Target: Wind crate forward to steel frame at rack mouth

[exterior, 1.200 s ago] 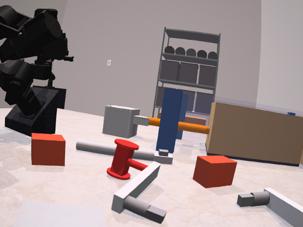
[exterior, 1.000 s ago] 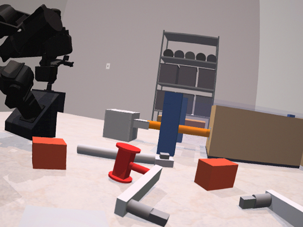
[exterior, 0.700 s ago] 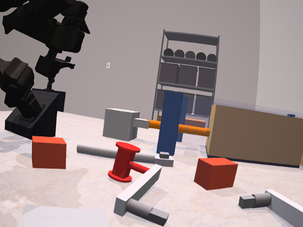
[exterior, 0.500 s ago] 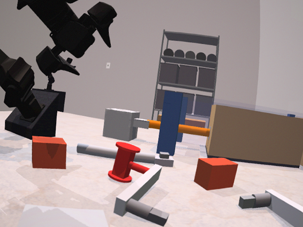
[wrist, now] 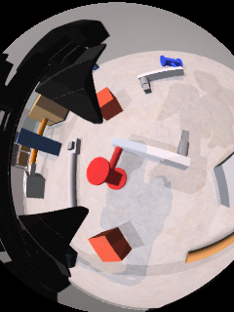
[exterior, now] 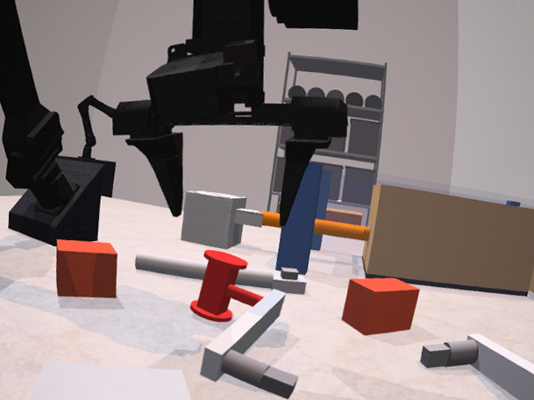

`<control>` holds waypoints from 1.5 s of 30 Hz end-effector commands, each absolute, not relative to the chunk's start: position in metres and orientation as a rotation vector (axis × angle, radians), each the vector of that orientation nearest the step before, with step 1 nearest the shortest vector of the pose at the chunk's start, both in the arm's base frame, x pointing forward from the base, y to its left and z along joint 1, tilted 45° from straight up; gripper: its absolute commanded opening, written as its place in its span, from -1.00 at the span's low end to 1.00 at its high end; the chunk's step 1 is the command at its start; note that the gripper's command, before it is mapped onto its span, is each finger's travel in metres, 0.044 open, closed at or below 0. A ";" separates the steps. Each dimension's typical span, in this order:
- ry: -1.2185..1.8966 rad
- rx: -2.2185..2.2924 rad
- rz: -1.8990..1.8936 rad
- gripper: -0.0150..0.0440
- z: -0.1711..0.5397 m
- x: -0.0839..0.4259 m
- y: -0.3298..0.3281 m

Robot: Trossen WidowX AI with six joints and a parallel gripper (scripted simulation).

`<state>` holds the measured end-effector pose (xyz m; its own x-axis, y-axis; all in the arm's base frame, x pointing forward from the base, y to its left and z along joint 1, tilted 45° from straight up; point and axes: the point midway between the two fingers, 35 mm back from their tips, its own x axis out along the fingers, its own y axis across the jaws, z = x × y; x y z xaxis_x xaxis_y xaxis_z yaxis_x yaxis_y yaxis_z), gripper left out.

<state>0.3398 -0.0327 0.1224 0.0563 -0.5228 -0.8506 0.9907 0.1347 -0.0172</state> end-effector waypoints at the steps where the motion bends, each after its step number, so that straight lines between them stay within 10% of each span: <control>1: 0.633 0.656 -1.469 1.00 0.118 0.368 -0.062; 37: 0.591 0.644 -1.491 1.00 0.079 0.383 -0.112; 45: 0.585 0.655 -1.489 0.29 0.083 0.384 -0.110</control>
<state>0.3837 -0.1102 0.0823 0.0086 -0.7021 -0.7120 0.9991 -0.0241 0.0358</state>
